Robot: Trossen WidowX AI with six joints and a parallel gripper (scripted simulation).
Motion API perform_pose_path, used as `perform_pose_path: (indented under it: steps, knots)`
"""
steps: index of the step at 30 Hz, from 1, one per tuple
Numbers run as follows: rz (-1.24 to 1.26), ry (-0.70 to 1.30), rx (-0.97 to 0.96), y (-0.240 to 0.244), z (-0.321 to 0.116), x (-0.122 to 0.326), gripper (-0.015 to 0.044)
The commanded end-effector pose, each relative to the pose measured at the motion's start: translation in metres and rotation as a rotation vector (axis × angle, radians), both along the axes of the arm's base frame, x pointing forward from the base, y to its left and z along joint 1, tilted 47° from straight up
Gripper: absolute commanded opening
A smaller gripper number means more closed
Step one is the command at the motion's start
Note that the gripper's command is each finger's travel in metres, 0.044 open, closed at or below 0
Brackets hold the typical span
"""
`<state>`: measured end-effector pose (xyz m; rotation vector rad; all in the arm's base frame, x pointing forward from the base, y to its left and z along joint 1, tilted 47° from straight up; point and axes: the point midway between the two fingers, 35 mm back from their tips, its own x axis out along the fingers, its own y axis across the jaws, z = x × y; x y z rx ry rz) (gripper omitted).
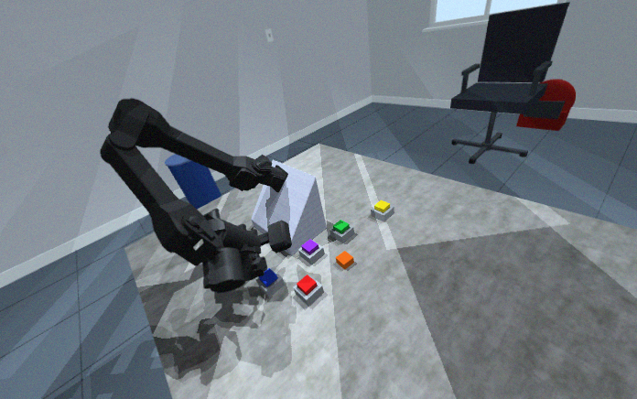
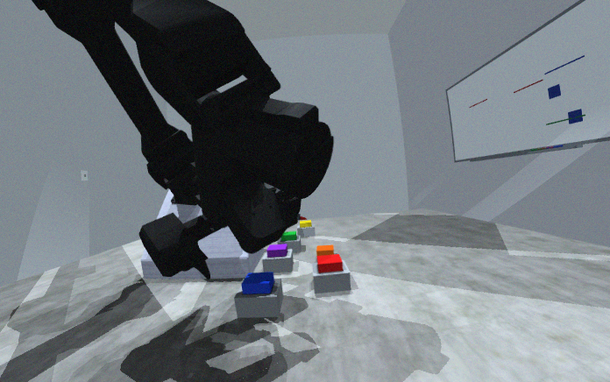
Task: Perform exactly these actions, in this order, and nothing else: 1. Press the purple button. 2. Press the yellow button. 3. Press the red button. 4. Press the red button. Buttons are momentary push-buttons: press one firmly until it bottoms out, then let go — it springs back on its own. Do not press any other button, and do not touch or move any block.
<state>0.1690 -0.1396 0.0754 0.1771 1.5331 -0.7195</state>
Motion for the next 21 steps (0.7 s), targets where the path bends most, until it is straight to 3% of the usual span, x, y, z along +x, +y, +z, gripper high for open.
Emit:
perform_pose_path:
  steps: [1, 21]
  knots:
    - [0.085, 0.068, -0.041, 0.021, -0.007, 0.007, 0.04]
    - [0.69, 0.139, -0.464, 0.138, -0.016, 0.024, 0.04]
